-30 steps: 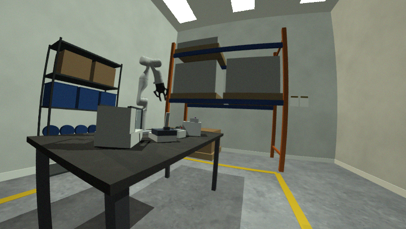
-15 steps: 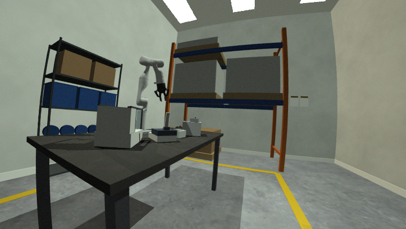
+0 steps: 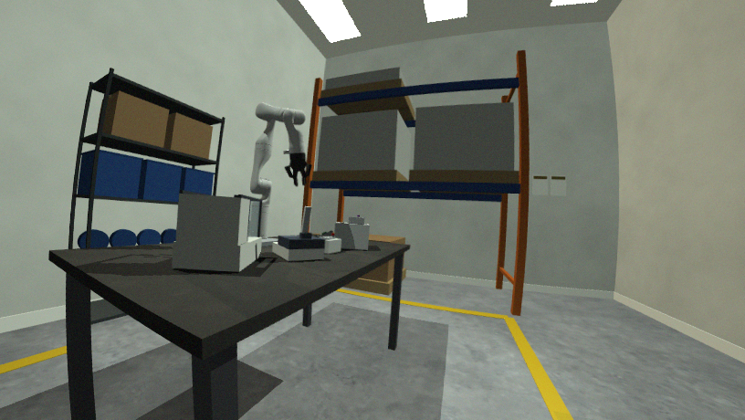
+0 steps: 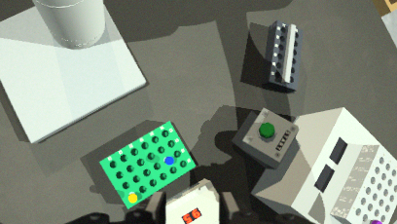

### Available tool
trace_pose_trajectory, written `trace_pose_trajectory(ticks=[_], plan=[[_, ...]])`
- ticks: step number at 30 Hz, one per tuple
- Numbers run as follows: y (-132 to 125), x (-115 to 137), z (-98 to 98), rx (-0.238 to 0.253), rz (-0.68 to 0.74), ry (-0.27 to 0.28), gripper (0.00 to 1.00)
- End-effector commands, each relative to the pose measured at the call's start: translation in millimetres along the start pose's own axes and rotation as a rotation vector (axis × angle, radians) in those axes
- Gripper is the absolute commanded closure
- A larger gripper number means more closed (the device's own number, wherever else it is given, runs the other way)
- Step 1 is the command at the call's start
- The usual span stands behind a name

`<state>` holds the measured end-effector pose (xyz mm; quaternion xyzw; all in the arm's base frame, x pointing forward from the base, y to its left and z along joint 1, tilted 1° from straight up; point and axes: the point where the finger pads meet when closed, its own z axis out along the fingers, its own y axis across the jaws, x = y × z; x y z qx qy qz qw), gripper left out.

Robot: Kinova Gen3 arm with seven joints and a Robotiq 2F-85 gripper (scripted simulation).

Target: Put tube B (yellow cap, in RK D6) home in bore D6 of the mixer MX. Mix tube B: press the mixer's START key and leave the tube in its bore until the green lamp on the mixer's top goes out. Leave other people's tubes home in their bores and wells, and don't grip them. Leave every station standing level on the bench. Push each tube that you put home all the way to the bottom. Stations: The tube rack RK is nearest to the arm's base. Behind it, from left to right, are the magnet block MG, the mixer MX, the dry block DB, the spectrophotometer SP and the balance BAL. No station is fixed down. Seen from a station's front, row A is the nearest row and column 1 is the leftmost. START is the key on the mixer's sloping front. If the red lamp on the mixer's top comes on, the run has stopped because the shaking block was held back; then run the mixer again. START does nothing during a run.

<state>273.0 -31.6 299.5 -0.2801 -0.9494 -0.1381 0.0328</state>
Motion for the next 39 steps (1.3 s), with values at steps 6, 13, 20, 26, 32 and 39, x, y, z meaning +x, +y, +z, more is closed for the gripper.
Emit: trace_pose_trajectory(ticks=[6, 13, 20, 26, 32, 39], plan=[[2.2, 0.0, 0.9, 0.035, -0.066, -0.009, 0.58], [3.5, 0.1, 1.7, 0.058, -0.110, -0.014, 0.58], [5.3, 0.3, 2.9, 0.091, -0.172, -0.021, 0.58], [6.7, 0.4, 3.7, 0.114, -0.216, -0.026, 0.58], [8.0, 0.5, 4.5, 0.138, -0.260, -0.031, 0.58], [9.8, 0.7, 5.7, 0.171, -0.321, -0.038, 0.58]])
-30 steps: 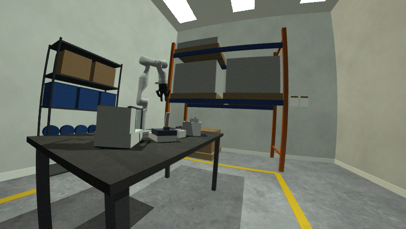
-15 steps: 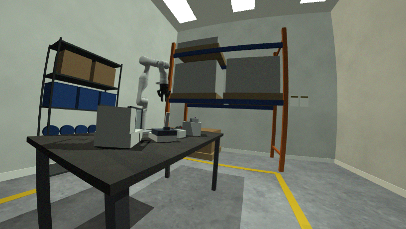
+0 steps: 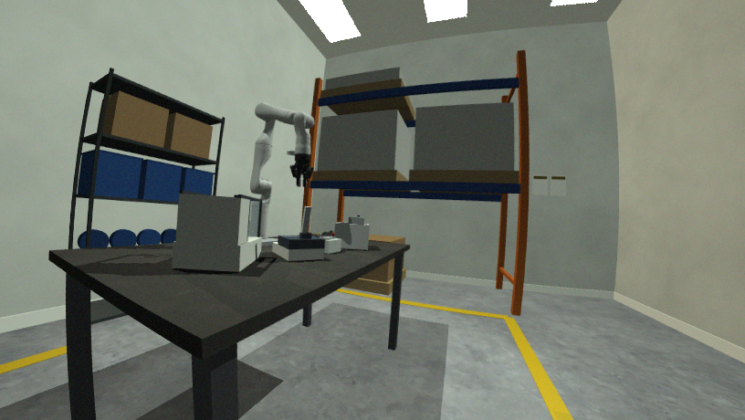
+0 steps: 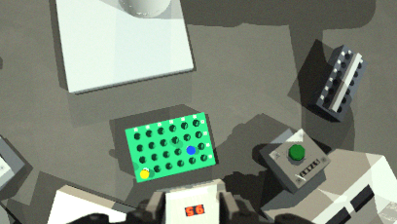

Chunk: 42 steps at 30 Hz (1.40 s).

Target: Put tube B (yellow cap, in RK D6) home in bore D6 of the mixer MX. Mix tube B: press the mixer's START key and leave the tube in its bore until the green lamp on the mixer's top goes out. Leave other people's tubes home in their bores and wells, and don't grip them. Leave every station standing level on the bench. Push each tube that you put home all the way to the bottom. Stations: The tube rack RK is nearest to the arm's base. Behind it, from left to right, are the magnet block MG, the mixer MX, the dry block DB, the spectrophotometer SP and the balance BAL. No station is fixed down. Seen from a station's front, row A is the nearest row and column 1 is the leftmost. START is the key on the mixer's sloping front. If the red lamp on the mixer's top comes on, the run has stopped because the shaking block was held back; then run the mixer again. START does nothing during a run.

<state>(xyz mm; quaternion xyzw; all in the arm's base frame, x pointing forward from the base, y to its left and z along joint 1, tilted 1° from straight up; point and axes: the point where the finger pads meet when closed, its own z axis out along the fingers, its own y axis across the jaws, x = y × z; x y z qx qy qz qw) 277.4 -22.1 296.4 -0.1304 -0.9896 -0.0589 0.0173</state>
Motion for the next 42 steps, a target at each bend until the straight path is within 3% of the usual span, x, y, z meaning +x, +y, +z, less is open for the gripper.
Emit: trace_pose_trajectory(ticks=[1, 20, 31, 36, 42], plan=[[1, 0, 0.0, 0.012, -0.022, -0.004, 0.58], [7, -2, 2.6, 0.107, -0.201, -0.024, 0.58], [7, -2, 2.6, 0.113, -0.211, -0.025, 0.58], [4, -2, 19.2, 0.135, -0.213, 0.174, 0.58], [2, -3, 32.3, 0.136, -0.213, 0.184, 0.58]])
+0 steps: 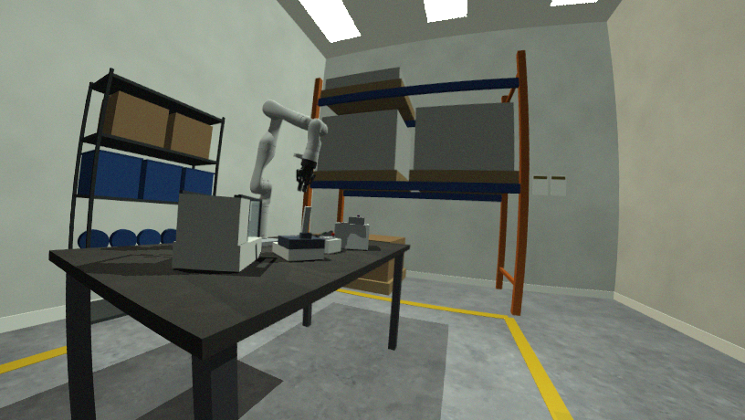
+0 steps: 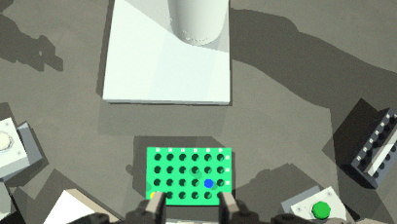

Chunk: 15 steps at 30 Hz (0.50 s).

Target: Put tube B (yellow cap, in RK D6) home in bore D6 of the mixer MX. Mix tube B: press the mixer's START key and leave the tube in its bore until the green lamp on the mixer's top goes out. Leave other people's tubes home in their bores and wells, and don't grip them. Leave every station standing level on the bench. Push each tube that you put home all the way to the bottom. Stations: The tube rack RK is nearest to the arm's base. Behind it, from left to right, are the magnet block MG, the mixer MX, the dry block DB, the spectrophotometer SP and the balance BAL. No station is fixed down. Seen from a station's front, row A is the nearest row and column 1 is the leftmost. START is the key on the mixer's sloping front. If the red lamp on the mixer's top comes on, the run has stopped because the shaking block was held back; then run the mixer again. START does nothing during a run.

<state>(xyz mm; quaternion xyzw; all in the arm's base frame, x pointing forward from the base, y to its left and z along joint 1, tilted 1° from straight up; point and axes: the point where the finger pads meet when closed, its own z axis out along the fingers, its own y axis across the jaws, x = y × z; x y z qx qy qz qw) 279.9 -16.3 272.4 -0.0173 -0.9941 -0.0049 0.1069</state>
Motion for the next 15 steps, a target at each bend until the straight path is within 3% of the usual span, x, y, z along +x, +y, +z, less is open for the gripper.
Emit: trace_pose_trajectory(ticks=[1, 15], plan=[[0, -3, 10.9, 0.000, 0.000, 0.007, 0.58], [-2, -11, 50.1, 0.000, 0.000, 0.007, 0.58]])
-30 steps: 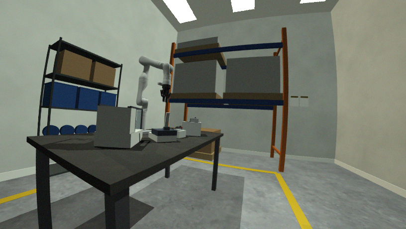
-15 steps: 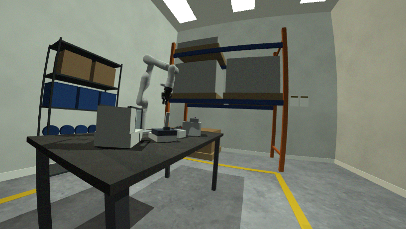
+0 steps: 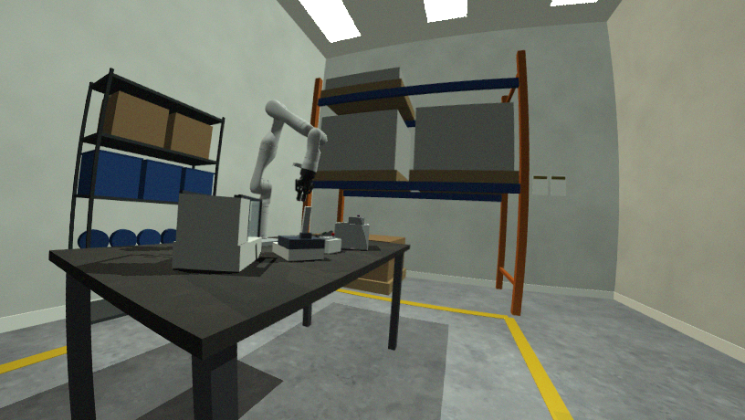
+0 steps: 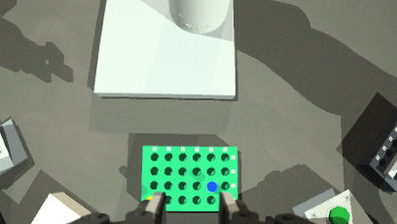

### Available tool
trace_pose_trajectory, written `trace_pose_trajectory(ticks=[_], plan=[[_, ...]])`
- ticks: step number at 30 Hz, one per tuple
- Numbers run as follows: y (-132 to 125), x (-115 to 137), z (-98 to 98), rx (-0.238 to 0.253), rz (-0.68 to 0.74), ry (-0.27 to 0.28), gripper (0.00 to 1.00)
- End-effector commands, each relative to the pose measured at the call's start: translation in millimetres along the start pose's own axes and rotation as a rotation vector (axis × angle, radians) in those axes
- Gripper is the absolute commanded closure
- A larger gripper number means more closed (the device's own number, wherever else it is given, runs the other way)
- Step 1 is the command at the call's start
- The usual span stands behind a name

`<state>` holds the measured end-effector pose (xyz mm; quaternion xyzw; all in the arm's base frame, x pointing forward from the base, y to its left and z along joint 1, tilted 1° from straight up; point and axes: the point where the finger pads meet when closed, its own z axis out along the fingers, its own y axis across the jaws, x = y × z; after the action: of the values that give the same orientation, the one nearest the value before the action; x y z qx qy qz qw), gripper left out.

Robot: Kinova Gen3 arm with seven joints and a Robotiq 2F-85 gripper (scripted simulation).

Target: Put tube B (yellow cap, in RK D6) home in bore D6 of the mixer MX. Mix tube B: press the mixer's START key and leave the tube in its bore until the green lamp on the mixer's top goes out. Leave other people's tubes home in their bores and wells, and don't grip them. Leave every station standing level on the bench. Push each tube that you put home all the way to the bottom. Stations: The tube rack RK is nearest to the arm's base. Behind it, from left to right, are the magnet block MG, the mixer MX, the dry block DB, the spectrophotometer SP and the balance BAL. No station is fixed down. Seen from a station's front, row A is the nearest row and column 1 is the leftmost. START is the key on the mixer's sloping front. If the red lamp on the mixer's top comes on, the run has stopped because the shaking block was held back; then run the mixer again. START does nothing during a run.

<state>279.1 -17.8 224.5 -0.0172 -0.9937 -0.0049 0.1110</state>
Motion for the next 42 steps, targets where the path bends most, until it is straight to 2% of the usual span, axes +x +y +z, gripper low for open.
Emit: trace_pose_trajectory(ticks=[1, 31, 33, 40, 42], plan=[[0, -2, 6.4, 0.000, 0.000, -0.001, 0.58], [-4, -21, 97.7, 0.000, 0.000, -0.001, 0.58], [-4, -21, 97.7, 0.000, 0.000, -0.001, 0.58], [-5, -26, 120.5, 0.000, 0.000, -0.001, 0.58], [-5, -26, 121.9, 0.000, 0.000, -0.001, 0.58]])
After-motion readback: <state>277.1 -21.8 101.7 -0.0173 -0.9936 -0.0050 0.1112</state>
